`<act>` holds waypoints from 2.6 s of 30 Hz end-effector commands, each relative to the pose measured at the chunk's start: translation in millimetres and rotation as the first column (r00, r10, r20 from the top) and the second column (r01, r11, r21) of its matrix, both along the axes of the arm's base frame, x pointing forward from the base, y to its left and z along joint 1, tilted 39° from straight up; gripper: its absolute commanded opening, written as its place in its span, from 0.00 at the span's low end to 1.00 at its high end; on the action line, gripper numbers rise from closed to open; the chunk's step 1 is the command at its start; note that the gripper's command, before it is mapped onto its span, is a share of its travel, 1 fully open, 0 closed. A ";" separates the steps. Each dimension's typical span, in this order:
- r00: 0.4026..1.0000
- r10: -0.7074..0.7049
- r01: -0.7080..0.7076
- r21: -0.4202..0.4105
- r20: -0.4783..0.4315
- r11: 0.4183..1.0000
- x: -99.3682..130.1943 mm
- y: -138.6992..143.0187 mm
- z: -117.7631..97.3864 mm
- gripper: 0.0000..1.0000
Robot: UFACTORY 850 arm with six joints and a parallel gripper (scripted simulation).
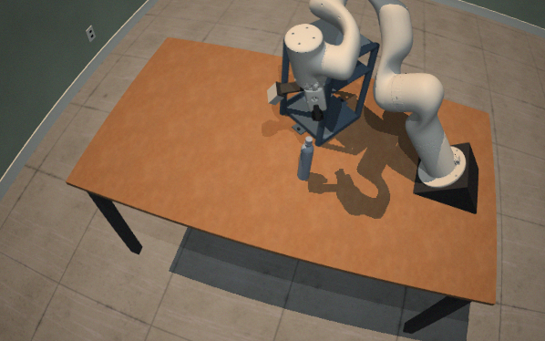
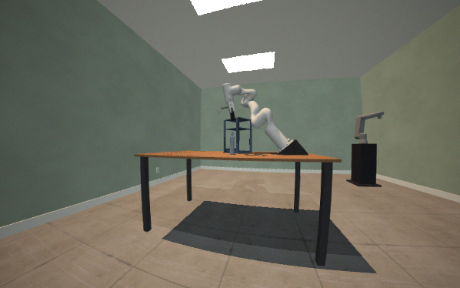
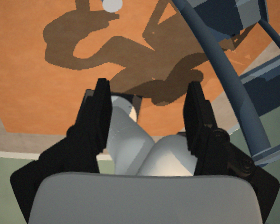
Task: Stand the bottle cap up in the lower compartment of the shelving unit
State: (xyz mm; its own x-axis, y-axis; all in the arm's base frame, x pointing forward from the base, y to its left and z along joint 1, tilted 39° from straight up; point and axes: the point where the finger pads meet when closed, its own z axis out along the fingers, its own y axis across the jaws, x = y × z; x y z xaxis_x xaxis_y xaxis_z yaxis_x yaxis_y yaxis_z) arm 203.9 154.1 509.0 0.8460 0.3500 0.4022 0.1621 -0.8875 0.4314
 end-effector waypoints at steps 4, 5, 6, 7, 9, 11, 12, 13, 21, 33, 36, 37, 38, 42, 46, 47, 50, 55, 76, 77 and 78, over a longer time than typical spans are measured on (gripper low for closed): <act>0.986 -0.166 0.165 0.025 0.017 0.986 0.1 -2.6 -1.3 0.61; 0.979 -0.201 0.201 0.030 0.021 0.979 0.1 -3.1 -1.6 0.61; 0.971 -0.237 0.236 0.035 0.025 0.971 0.0 -3.7 -2.0 0.61; 0.961 -0.273 0.272 0.040 0.030 0.961 0.0 -4.2 -2.3 0.61; 0.938 -0.345 0.343 0.051 0.040 0.938 -0.1 -5.3 -2.9 0.61; 0.908 -0.417 0.414 0.061 0.052 0.908 -0.2 -6.3 -3.5 0.61; 0.890 -0.452 0.448 0.067 0.059 0.891 -0.3 -6.7 -3.8 0.61; 0.871 -0.487 0.482 0.073 0.066 0.873 -0.4 -7.2 -4.1 0.61; 0.725 -0.679 0.670 0.111 0.116 0.734 -1.1 -9.3 -5.5 0.61; 0.305 -0.919 0.904 0.228 0.248 0.362 -2.4 -10.3 -6.8 0.61; 0.266 -0.928 0.913 0.240 0.260 0.329 -2.4 -10.2 -6.8 0.61; 0.227 -0.935 0.921 0.253 0.271 0.297 -2.5 -10.0 -6.8 0.61; 0.188 -0.941 0.926 0.267 0.283 0.266 -2.5 -9.8 -6.8 0.61; 0.033 -0.945 0.935 0.324 0.327 0.145 -2.5 -8.8 -6.8 0.61; -0.114 -0.924 0.922 0.386 0.366 0.039 -2.2 -7.2 -6.7 0.61; -0.150 -0.915 0.915 0.402 0.375 0.015 -2.1 -6.8 -6.6 0.61; -0.251 -0.882 0.891 0.451 0.398 -0.050 -1.6 -5.4 -6.5 0.61; -0.343 -0.842 0.860 0.499 0.417 -0.104 -1.0 -3.8 -6.3 0.61; -0.721 -0.531 0.627 0.745 0.445 -0.226 5.2 7.1 -5.8 0.61; -0.732 -0.517 0.617 0.754 0.444 -0.226 5.5 7.6 -5.8 0.61; -0.742 -0.504 0.607 0.762 0.442 -0.225 5.9 8.0 -5.8 0.61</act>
State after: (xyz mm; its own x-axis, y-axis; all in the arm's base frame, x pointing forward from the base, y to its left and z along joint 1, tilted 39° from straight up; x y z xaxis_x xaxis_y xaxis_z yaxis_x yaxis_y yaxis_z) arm 209.0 160.7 502.7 -0.5008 -0.2097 0.8398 -0.8078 0.4617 -0.3664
